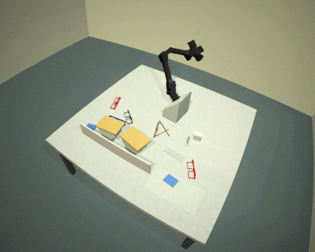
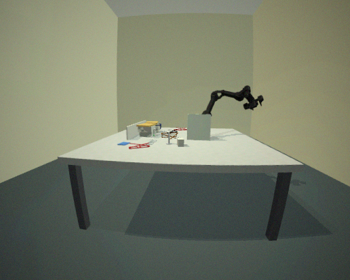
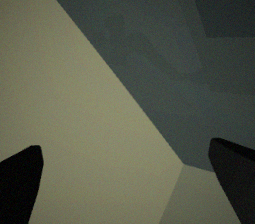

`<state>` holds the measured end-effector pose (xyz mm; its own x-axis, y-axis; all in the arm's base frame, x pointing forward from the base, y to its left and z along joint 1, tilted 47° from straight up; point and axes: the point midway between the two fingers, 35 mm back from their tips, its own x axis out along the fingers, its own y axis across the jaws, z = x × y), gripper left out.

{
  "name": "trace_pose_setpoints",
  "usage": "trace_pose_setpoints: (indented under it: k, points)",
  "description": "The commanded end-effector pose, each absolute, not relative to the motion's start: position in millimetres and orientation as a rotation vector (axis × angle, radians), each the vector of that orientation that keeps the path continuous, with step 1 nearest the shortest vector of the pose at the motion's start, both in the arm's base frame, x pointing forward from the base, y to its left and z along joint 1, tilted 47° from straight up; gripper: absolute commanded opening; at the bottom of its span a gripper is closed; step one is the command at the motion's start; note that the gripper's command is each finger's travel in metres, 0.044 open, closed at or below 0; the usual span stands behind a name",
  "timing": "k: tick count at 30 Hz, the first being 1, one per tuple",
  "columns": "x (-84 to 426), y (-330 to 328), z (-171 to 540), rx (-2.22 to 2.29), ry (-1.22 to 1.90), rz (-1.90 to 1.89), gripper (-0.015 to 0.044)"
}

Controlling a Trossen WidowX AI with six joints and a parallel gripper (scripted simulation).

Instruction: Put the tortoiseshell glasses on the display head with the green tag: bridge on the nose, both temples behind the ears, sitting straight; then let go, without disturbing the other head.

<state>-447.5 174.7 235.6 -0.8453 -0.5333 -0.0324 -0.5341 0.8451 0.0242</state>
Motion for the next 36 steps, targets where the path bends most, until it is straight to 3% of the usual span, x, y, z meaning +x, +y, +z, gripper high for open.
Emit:
trace_pose_setpoints:
  k: [1, 8, 17, 28, 36]
  points:
    - [-447.5, 174.7, 235.6, -0.866, 2.994, 0.050, 0.0426]
    - [-447.5, 174.7, 235.6, -0.866, 2.994, 0.050, 0.0440]
    - [-424.4, 233.9, 223.0, -0.563, 3.030, 0.177, 0.0204]
    - [-329.6, 372.3, 166.8, 0.142, 2.837, 0.394, 0.0200]
    - [-245.5, 428.9, 137.1, 0.438, 2.637, 0.405, 0.0200]
